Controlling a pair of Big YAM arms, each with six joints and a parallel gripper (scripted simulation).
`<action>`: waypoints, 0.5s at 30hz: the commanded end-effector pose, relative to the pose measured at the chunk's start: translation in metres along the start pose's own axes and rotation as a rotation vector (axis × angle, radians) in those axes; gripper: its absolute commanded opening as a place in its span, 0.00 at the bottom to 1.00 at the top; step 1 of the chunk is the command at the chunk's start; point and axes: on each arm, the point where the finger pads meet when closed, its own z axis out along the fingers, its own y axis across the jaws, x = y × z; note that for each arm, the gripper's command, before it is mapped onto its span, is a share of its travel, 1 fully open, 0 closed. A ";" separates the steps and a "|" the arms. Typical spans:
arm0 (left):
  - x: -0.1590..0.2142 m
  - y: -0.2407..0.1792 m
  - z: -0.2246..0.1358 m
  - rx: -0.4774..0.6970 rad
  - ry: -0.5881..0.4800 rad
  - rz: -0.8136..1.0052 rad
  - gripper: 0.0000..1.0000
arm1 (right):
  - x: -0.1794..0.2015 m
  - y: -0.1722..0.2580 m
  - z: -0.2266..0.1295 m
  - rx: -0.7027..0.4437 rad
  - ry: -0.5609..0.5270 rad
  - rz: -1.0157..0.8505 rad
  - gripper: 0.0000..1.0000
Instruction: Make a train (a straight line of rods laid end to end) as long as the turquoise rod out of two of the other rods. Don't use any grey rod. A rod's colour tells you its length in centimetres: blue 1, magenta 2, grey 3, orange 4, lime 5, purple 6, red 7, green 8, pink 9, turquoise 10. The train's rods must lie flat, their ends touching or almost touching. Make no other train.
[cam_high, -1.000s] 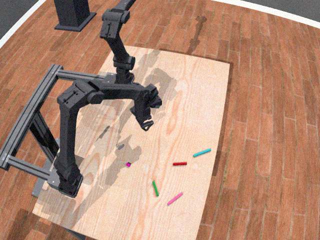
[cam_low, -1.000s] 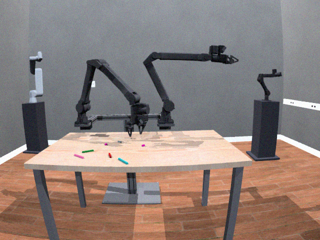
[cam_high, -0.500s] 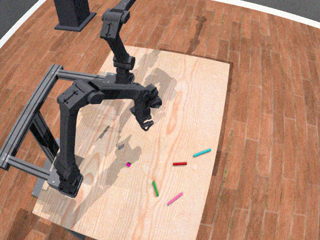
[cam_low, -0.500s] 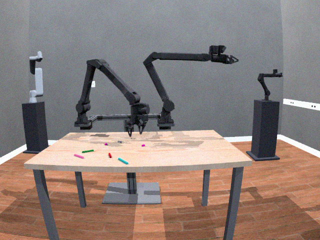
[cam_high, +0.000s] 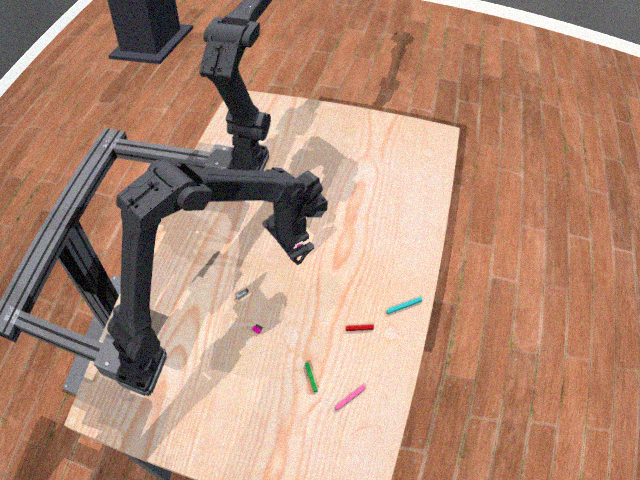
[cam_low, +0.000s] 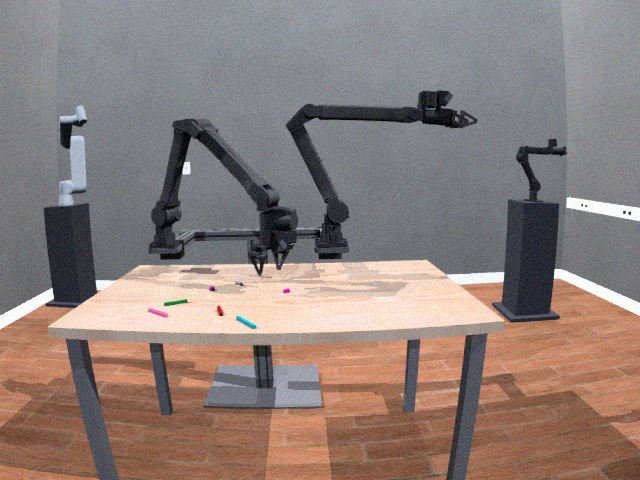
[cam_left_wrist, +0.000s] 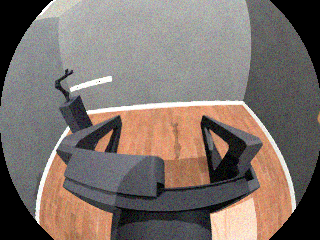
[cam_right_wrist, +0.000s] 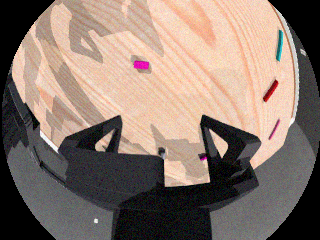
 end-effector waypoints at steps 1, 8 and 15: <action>-0.015 0.003 -0.005 -0.009 -0.042 -0.013 1.00 | -0.041 -0.028 -0.014 -0.007 -0.047 -0.128 1.00; -0.015 0.003 -0.005 -0.009 -0.042 -0.013 1.00 | -0.054 -0.062 -0.015 -0.002 -0.048 -0.303 1.00; -0.015 0.003 -0.005 -0.009 -0.042 -0.013 1.00 | -0.064 -0.098 -0.015 0.004 -0.049 -0.480 1.00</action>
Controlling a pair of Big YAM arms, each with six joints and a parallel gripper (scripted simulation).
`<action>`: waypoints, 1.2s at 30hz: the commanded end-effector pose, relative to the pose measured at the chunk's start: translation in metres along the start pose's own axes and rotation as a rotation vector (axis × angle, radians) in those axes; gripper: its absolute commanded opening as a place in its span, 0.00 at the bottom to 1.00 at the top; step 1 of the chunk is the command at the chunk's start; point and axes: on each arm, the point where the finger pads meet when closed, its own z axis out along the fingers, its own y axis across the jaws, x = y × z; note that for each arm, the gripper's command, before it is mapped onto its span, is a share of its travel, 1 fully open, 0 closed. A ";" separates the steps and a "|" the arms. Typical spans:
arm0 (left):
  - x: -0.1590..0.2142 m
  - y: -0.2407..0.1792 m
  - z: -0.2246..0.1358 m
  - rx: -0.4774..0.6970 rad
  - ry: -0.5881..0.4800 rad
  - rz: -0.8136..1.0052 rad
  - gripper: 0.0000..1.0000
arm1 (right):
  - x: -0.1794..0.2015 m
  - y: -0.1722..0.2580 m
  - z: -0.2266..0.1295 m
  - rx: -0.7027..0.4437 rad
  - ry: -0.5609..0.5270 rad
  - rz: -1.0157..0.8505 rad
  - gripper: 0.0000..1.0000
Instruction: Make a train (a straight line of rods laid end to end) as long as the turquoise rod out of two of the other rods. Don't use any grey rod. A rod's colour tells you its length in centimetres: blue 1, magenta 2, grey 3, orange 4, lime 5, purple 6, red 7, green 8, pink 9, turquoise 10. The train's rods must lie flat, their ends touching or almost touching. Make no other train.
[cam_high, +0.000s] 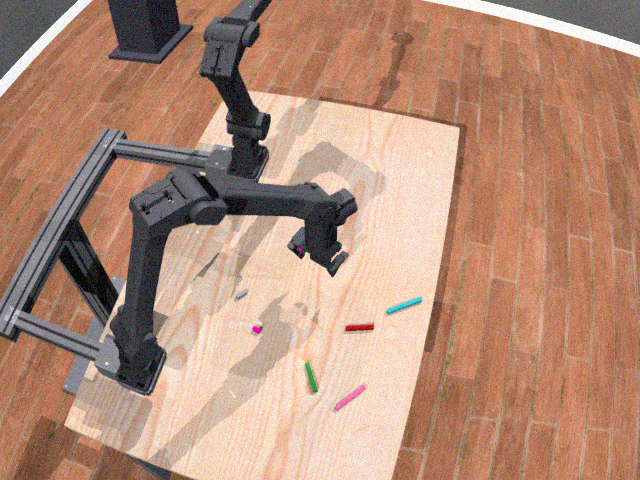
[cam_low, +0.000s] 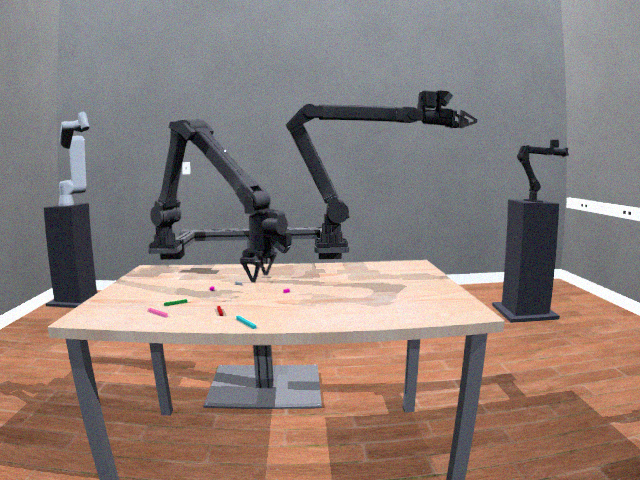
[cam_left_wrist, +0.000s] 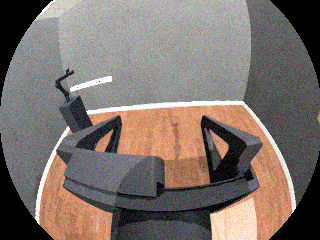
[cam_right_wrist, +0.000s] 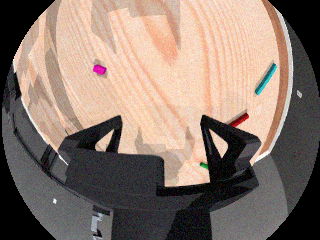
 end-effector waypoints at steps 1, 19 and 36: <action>-0.015 0.003 -0.005 -0.009 -0.042 -0.013 1.00 | -0.023 -0.031 -0.014 0.005 -0.041 -0.167 1.00; -0.015 0.003 -0.005 -0.009 -0.042 -0.013 1.00 | -0.004 -0.127 -0.014 0.020 -0.037 -0.621 1.00; -0.015 0.003 -0.005 -0.009 -0.042 -0.013 1.00 | 0.032 -0.217 -0.014 0.034 -0.027 -1.048 1.00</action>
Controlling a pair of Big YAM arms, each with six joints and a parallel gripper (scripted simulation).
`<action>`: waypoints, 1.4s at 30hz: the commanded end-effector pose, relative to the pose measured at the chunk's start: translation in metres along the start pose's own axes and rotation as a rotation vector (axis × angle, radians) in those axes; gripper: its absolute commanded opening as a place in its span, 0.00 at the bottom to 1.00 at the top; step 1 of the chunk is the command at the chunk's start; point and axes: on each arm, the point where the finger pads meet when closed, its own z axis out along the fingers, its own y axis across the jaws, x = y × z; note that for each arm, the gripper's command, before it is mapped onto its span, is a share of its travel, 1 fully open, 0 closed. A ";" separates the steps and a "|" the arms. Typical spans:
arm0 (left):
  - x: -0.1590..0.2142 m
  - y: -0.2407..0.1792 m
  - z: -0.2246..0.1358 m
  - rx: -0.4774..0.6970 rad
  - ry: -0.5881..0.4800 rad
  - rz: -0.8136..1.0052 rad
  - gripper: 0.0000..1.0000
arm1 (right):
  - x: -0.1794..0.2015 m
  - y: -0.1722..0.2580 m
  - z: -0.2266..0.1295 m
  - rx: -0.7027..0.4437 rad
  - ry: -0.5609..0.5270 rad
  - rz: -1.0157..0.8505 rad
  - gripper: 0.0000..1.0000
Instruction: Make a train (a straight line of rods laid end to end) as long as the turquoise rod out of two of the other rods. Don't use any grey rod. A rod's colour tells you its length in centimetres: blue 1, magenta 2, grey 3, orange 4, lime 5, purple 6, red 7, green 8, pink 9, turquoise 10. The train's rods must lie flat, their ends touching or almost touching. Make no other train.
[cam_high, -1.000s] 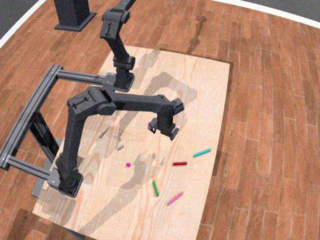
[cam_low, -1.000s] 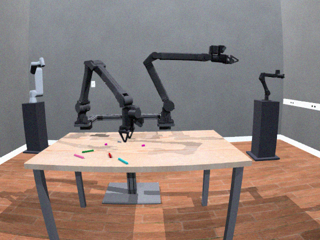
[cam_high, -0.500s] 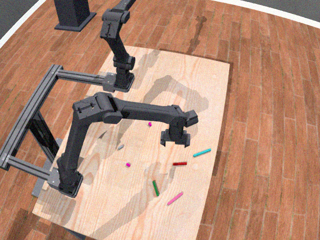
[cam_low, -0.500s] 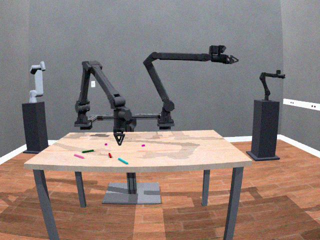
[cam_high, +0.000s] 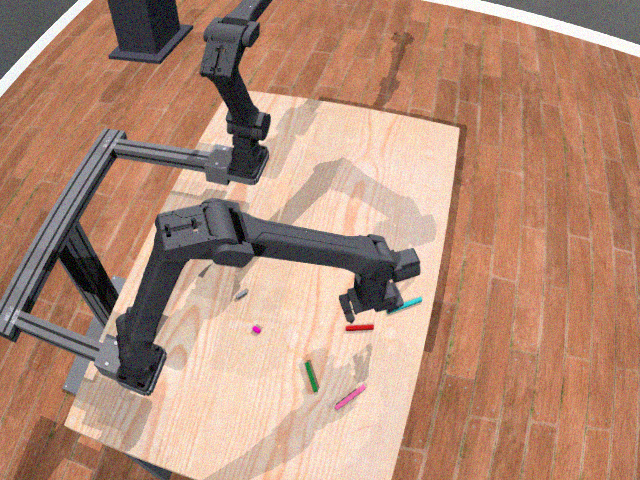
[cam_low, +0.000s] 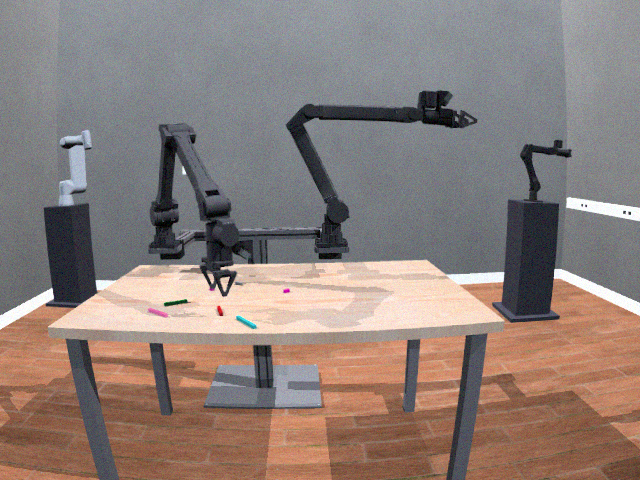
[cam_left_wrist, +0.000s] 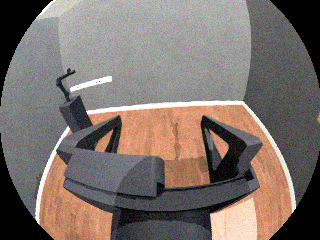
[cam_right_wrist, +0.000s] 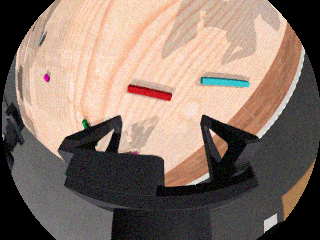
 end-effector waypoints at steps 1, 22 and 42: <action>-0.015 0.003 -0.005 -0.009 -0.042 -0.013 1.00 | 0.022 -0.032 -0.016 0.044 -0.009 -0.166 1.00; -0.015 0.003 -0.005 -0.009 -0.042 -0.013 1.00 | 0.033 -0.037 -0.022 0.057 -0.004 -0.237 1.00; -0.015 0.003 -0.005 -0.009 -0.042 -0.013 1.00 | 0.033 -0.037 -0.022 0.057 -0.004 -0.233 1.00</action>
